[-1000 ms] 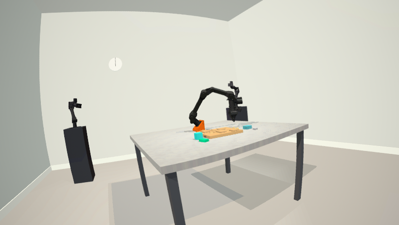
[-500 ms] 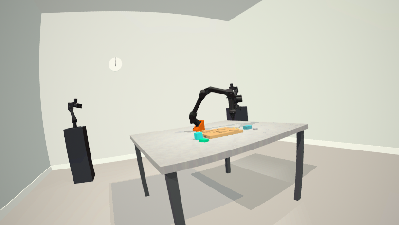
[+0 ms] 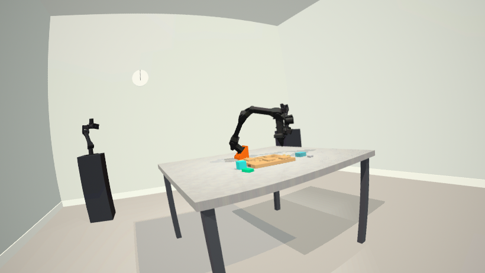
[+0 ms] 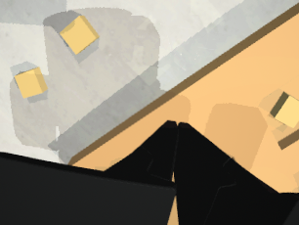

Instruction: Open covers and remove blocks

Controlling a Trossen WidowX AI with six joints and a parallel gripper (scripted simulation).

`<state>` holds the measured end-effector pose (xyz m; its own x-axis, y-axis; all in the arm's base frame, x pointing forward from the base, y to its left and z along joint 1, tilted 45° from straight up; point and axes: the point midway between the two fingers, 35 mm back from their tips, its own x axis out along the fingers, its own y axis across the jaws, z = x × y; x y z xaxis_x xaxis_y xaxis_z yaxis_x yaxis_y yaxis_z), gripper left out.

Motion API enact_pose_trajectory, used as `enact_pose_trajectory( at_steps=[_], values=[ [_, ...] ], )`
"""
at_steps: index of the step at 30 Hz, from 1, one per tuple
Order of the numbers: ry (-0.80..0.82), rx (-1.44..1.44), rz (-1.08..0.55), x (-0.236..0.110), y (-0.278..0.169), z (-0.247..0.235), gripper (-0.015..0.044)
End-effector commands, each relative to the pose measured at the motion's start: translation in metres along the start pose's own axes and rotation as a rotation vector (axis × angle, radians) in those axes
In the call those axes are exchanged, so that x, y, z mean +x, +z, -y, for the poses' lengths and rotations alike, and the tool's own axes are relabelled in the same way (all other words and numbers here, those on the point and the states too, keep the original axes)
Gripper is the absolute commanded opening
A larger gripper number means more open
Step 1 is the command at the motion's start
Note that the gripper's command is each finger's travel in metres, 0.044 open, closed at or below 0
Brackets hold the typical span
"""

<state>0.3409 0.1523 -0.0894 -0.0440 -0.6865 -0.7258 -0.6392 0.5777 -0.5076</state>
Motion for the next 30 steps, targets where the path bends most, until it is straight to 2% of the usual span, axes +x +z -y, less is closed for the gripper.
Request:
enact_pose_trajectory(
  at_steps=[1,13,20,30],
  values=[
    [-0.005,0.086,0.005,-0.002,0.0,0.027,0.0],
    [-0.017,0.288,-0.005,0.003,-0.003,0.091,0.0],
    [-0.018,0.29,-0.006,0.01,-0.003,0.093,0.0],
    [-0.019,0.291,-0.006,0.052,-0.006,0.094,0.0]
  ],
)
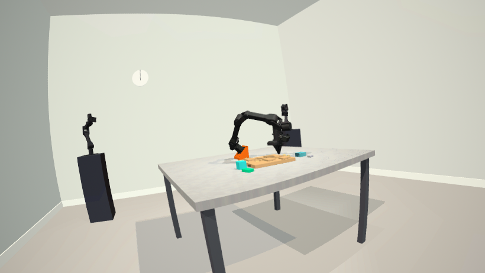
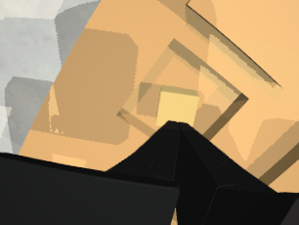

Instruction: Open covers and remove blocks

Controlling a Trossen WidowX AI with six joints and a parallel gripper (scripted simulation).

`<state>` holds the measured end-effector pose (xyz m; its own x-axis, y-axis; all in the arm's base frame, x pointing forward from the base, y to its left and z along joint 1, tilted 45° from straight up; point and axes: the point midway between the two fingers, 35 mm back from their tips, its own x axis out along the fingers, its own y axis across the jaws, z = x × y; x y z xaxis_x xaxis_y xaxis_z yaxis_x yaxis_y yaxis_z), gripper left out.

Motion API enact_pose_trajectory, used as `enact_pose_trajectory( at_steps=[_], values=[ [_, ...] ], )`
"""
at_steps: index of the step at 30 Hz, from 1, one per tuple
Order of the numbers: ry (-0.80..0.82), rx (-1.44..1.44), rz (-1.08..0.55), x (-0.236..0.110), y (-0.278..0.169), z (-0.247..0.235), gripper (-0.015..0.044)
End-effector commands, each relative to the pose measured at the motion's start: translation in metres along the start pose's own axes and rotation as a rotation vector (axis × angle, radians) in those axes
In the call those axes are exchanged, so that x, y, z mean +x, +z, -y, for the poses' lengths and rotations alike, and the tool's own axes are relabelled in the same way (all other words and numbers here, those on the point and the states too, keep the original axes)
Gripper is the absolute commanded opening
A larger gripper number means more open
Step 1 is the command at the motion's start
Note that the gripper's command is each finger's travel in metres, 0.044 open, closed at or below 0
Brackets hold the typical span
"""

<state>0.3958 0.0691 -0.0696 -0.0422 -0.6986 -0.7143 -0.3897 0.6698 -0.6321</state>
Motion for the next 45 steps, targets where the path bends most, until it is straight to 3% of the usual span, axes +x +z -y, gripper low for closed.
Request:
enact_pose_trajectory(
  at_steps=[1,45],
  values=[
    [-0.004,-0.003,0.001,0.013,-0.001,0.002,0.0],
    [-0.004,-0.017,0.001,0.028,0.002,0.003,0.0]
  ],
)
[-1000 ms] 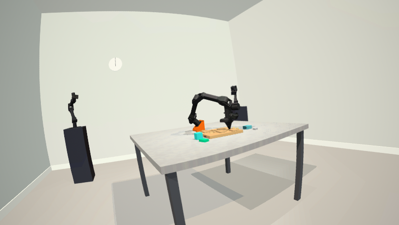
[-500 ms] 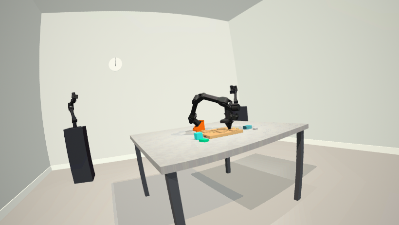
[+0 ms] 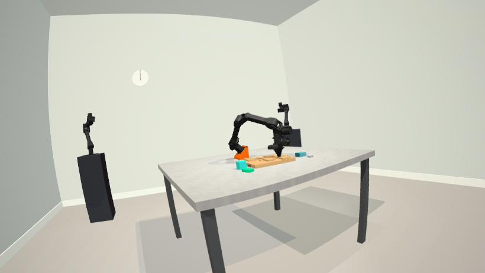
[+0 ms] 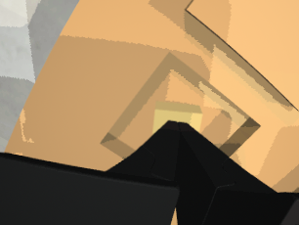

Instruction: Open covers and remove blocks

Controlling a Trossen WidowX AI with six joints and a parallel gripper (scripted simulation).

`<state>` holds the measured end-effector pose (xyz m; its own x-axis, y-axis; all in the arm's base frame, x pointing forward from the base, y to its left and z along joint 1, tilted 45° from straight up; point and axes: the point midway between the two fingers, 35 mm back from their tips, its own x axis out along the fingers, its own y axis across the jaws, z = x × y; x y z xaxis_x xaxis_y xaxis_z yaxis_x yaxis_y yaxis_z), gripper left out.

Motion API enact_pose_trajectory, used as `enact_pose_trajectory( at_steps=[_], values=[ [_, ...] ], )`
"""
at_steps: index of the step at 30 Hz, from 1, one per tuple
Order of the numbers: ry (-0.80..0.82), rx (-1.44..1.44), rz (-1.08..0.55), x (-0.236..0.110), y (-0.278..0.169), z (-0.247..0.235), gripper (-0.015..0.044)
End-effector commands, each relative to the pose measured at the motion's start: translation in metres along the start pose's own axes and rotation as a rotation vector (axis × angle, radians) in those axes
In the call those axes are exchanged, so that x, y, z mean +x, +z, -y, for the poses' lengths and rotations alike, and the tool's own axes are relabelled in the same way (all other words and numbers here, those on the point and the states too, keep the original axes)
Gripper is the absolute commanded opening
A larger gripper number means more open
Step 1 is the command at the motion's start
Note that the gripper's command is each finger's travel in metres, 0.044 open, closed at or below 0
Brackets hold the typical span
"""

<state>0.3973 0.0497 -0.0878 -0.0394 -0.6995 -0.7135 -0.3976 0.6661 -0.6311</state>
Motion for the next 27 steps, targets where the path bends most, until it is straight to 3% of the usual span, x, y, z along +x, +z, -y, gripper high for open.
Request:
enact_pose_trajectory(
  at_steps=[1,14,20,27],
  values=[
    [-0.002,-0.01,-0.001,0.001,0.0,0.001,0.0],
    [-0.002,-0.047,-0.001,-0.013,-0.001,0.001,0.0],
    [-0.001,-0.039,-0.003,-0.028,0.0,0.002,0.0144],
    [0.0,-0.047,0.0,-0.061,-0.001,0.002,0.0144]
  ],
)
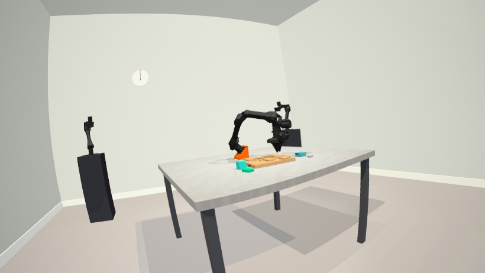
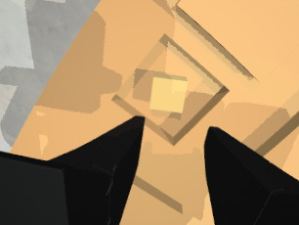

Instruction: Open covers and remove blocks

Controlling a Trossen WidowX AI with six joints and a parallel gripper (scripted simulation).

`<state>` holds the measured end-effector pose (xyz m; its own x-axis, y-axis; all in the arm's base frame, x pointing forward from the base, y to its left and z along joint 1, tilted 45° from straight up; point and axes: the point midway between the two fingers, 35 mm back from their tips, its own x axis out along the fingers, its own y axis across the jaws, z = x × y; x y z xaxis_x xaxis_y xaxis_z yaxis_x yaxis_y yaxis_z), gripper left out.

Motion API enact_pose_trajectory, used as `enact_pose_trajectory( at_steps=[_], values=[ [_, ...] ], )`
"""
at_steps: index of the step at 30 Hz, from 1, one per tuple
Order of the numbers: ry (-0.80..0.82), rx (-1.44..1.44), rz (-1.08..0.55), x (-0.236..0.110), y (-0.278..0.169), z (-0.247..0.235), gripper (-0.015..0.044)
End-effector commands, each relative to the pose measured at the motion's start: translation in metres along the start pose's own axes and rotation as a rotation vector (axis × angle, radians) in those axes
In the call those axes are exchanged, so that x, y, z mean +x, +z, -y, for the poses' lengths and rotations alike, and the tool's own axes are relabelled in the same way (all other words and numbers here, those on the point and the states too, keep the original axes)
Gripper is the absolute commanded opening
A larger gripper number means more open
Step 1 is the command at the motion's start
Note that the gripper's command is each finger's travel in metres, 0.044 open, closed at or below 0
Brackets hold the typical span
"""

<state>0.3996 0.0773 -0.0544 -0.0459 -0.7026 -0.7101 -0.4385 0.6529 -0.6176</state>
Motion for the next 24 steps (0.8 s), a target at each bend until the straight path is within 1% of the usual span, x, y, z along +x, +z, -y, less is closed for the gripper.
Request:
enact_pose_trajectory(
  at_steps=[1,8,24],
  values=[
    [0.001,-0.003,0.008,-0.02,0.0,-0.002,0.0144],
    [0.001,-0.003,0.008,-0.017,0.0,-0.002,0.0144],
    [0.0,-0.015,0.007,0.014,0.0,-0.002,0.0144]
  ],
)
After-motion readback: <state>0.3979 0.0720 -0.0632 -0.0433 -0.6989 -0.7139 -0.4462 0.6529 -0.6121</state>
